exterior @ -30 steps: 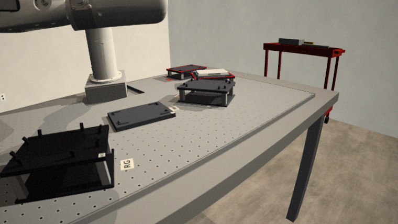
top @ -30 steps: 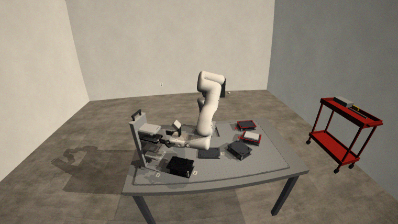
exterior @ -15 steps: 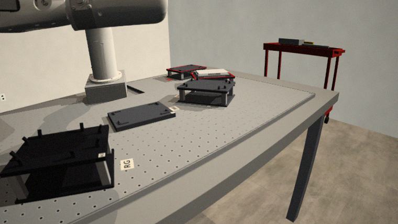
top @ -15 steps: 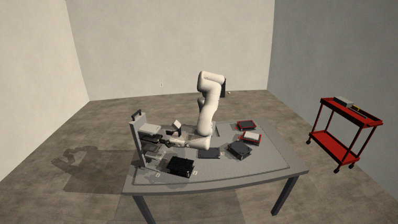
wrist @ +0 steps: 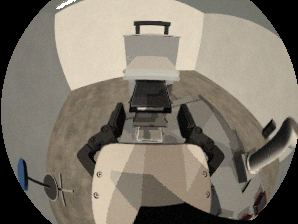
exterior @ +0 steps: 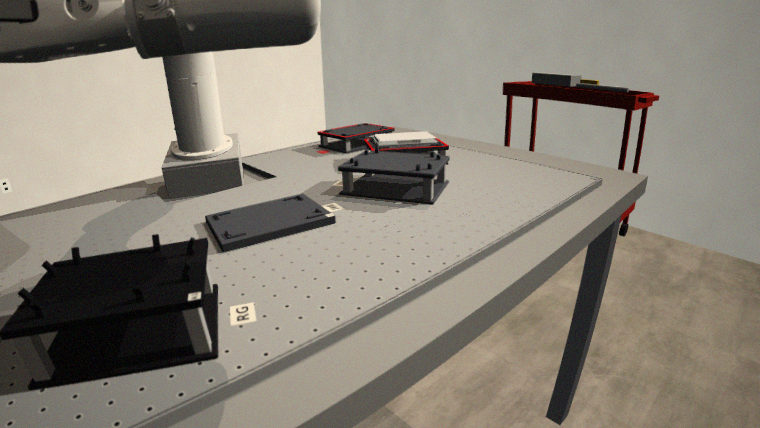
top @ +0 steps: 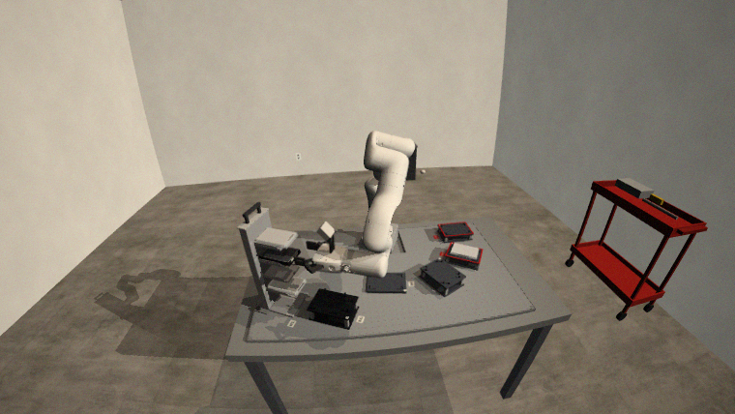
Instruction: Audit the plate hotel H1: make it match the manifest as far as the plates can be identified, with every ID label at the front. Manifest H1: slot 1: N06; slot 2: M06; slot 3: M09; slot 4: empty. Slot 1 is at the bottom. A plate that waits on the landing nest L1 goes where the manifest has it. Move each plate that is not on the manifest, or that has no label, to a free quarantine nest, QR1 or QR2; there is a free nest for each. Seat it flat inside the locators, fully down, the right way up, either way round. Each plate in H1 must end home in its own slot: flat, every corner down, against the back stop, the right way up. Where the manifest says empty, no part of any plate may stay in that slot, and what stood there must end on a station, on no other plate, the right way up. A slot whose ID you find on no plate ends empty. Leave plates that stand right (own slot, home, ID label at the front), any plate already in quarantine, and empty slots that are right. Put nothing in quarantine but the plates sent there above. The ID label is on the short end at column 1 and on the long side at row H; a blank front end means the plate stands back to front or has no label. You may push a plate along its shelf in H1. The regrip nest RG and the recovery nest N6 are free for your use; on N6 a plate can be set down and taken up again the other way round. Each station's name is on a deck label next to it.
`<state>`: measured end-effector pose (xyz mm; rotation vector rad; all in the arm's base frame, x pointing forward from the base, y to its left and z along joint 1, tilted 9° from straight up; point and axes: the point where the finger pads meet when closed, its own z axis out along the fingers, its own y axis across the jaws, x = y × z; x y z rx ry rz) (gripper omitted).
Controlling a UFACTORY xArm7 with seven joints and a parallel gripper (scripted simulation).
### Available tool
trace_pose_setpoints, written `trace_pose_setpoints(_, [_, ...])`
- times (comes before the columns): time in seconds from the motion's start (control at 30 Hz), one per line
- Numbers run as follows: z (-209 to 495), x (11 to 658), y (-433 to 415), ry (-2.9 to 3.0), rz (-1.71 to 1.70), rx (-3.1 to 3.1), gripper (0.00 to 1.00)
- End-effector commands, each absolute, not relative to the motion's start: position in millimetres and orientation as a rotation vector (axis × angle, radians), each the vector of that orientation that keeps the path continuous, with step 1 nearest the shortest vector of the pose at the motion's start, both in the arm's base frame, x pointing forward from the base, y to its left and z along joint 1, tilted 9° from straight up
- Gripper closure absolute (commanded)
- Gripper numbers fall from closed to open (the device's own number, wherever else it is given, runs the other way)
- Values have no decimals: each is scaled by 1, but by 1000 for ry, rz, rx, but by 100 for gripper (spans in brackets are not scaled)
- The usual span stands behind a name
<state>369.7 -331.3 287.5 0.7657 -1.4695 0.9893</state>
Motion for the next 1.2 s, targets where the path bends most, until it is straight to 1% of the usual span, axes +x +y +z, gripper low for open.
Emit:
trace_pose_setpoints(0.0, [289, 370, -332, -1472, 991, 763, 0])
trace_pose_setpoints(0.5, [289, 370, -332, -1472, 991, 763, 0])
trace_pose_setpoints(0.93, [289, 383, -305, -1472, 991, 763, 0])
trace_pose_setpoints(1.17, [281, 384, -305, -1472, 991, 763, 0])
